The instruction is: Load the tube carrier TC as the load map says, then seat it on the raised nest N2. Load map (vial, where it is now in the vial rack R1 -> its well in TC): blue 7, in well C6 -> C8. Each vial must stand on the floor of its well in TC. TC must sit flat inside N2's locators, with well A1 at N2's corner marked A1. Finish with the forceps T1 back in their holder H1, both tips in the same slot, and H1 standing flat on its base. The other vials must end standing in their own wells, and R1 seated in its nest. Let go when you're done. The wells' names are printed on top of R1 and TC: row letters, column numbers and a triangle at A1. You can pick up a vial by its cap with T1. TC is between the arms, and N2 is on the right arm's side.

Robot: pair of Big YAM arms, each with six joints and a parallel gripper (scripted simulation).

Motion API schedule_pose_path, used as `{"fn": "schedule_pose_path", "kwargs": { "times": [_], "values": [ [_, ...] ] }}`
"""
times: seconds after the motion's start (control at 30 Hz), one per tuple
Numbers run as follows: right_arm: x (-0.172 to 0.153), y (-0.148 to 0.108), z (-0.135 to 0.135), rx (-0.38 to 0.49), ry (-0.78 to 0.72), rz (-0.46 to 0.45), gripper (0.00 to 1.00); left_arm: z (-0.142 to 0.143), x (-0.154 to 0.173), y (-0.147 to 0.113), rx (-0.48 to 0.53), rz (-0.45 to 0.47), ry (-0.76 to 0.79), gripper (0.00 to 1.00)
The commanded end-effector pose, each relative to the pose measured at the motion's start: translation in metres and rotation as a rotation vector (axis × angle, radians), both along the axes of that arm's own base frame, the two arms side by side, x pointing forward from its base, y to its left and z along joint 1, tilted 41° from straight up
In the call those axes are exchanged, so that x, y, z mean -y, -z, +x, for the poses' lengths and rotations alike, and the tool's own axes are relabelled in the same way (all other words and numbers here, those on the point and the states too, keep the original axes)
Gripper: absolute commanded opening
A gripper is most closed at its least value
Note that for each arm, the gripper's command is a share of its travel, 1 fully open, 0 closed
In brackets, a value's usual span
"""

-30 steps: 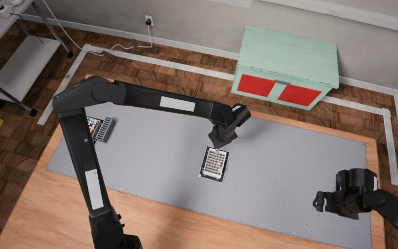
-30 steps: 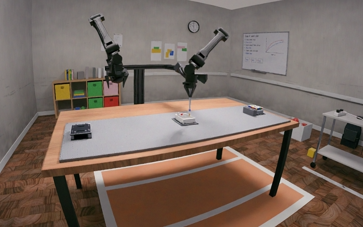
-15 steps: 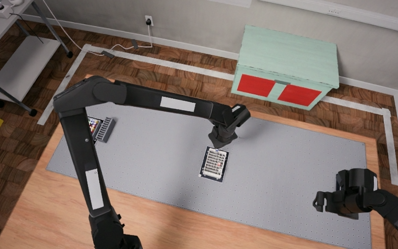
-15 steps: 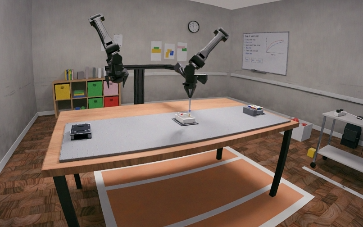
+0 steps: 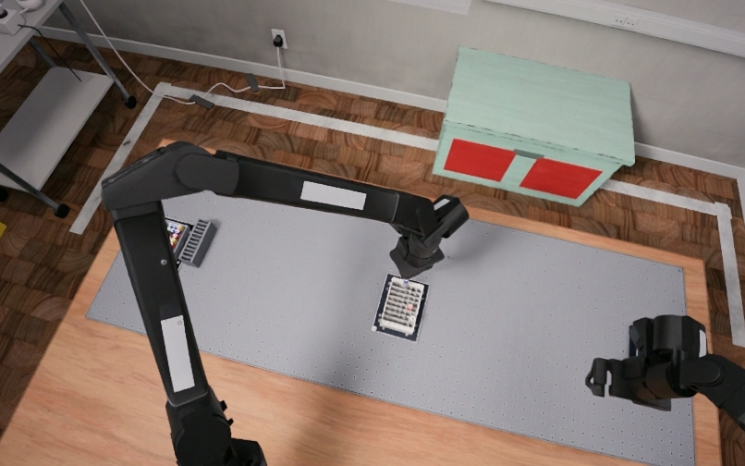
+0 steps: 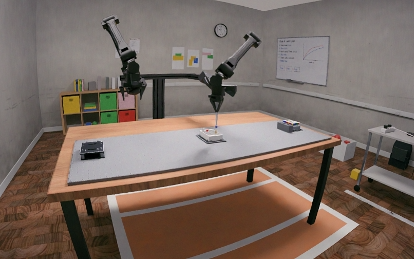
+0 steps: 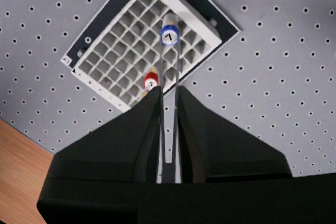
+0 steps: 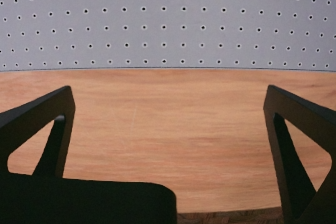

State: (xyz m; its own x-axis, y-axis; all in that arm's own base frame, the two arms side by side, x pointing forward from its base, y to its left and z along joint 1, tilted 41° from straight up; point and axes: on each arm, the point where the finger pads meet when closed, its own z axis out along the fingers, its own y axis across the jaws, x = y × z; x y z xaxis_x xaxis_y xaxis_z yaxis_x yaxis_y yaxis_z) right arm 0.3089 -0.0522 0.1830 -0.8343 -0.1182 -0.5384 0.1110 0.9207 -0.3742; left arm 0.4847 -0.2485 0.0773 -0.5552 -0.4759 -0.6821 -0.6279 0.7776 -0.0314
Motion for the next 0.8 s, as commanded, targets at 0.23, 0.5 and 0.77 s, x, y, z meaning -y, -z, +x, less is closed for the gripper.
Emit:
{"fn": "schedule_pose_path", "kwargs": {
  "times": [0.23,0.5,0.77],
  "values": [
    [-0.0008,-0.0104,0.0054,0.026,0.002,0.005,1.0,0.0107,-0.0145,0.0143,-0.015,0.01,-0.022,0.09],
    [-0.0008,-0.0104,0.0054,0.026,0.002,0.005,1.0,0.011,-0.0139,0.0159,-0.016,0.01,-0.02,0.09],
    [-0.0008,-0.0104,0.0054,0.026,0.002,0.005,1.0,0.0121,-0.0146,0.0167,-0.015,0.012,-0.02,0.09]
  ]
}}
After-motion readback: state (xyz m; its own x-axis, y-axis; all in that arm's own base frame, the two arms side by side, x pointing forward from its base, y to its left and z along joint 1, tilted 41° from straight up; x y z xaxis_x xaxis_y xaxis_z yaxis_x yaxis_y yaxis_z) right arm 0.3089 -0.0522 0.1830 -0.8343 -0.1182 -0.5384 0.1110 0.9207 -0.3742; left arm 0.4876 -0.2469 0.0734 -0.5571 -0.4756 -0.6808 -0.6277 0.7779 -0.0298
